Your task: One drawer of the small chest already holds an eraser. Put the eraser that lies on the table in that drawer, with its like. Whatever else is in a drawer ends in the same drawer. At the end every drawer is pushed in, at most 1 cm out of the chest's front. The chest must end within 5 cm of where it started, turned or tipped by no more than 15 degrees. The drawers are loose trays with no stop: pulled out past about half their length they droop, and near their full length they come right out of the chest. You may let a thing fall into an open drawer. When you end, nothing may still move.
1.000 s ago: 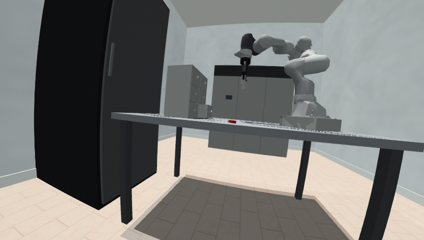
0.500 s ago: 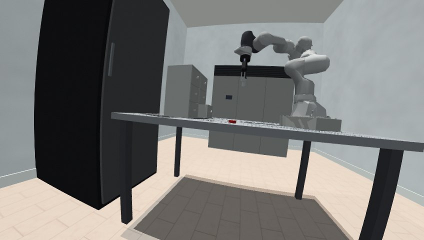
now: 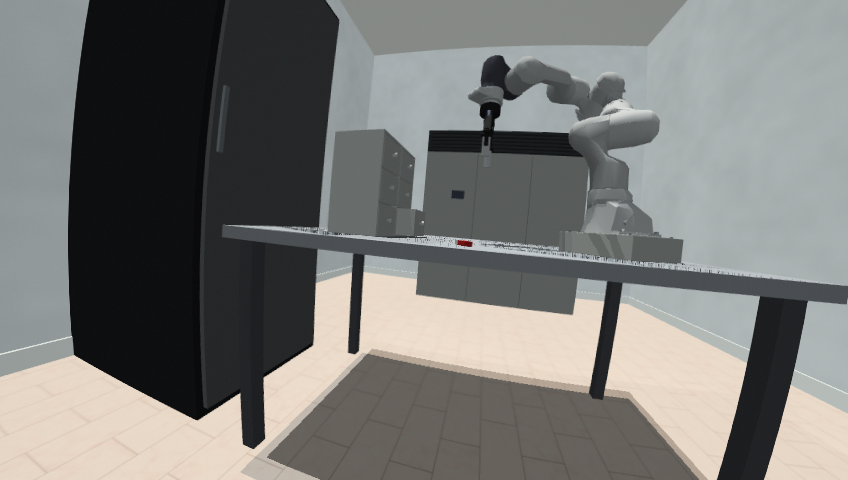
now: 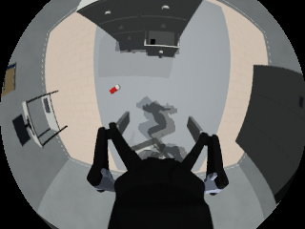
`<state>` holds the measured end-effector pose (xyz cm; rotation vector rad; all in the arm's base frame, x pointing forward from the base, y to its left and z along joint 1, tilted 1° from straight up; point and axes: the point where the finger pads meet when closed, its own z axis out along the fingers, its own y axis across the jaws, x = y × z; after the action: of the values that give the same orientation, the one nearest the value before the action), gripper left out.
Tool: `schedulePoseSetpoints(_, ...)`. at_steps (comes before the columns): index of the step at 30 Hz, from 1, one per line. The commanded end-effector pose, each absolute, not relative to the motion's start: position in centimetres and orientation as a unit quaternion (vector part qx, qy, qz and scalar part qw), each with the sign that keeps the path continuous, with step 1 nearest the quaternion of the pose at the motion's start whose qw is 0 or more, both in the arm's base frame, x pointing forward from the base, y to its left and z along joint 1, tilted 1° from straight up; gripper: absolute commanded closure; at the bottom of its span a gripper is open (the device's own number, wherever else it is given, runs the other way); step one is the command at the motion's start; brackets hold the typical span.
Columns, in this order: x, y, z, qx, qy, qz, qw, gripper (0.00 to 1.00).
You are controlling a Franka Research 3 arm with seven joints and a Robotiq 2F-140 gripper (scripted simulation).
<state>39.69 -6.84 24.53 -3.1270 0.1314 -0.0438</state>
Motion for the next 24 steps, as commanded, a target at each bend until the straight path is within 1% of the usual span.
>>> schedulePoseSetpoints(1, 40.5, -7.0, 24.5, -0.999, 0.038, -0.01, 0.006, 0.0)
schedulePoseSetpoints(9, 46.4, -8.0, 24.6, -0.999, 0.038, -0.01, 0.006, 0.0)
schedulePoseSetpoints(11, 46.4, -8.0, 24.6, -0.999, 0.038, -0.01, 0.006, 0.0)
schedulePoseSetpoints(17, 50.5, -8.8, 24.7, -0.999, 0.038, -0.01, 0.006, 0.0)
schedulePoseSetpoints(24, 52.3, -9.1, 24.7, -0.999, 0.038, -0.01, 0.006, 0.0)
